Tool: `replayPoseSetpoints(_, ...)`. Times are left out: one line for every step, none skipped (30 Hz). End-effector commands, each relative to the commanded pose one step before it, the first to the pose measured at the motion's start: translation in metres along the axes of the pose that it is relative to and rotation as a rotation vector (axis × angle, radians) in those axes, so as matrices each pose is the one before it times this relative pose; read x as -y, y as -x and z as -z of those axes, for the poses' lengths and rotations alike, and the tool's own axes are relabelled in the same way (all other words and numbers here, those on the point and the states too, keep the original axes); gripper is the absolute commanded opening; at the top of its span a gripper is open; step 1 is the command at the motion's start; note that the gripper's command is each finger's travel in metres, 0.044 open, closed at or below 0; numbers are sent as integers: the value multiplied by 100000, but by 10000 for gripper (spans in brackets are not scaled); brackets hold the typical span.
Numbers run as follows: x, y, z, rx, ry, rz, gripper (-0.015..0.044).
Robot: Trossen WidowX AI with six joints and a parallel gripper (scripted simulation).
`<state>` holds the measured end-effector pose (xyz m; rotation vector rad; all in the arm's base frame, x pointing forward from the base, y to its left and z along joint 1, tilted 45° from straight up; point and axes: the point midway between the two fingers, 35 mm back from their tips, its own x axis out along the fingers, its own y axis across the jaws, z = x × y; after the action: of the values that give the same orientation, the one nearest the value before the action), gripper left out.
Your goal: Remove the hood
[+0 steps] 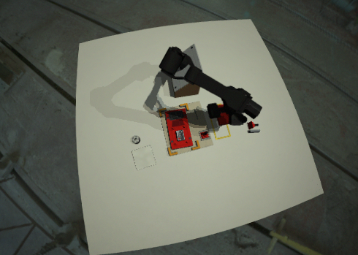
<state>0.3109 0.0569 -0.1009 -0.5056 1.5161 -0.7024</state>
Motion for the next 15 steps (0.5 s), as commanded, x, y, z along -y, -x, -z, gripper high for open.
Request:
replayPoseSetpoints(-42, -296, -31, 164, 114, -45, 0)
replayPoseSetpoints(-3, -88, -7, 2, 1, -4, 0)
replayPoseSetpoints(-3, -88, -7, 2, 1, -4, 0)
replayPoseSetpoints(-3, -88, -7, 2, 1, -3, 0)
replayPoseSetpoints(-3, -88, -7, 2, 1, -3, 0)
replayPoseSetpoints(-3, -88, -6, 2, 1, -3, 0)
replayPoseSetpoints(-2, -88, -6, 2, 1, -3, 0)
replayPoseSetpoints(-2, -88, -6, 2, 1, -3, 0)
replayPoseSetpoints(-2, -88, -6, 2, 1, -2, 0)
replayPoseSetpoints(-2, -88, -5, 2, 1, -2, 0)
replayPoseSetpoints(-2, -88, -5, 2, 1, -2, 0)
replayPoseSetpoints(-2, -88, -5, 2, 1, -2, 0)
replayPoseSetpoints(-2, -88, -5, 2, 1, -1, 0)
replayPoseSetpoints(-1, -88, -5, 2, 1, -1, 0)
replayPoseSetpoints(-1, -88, -4, 2, 0, -1, 0)
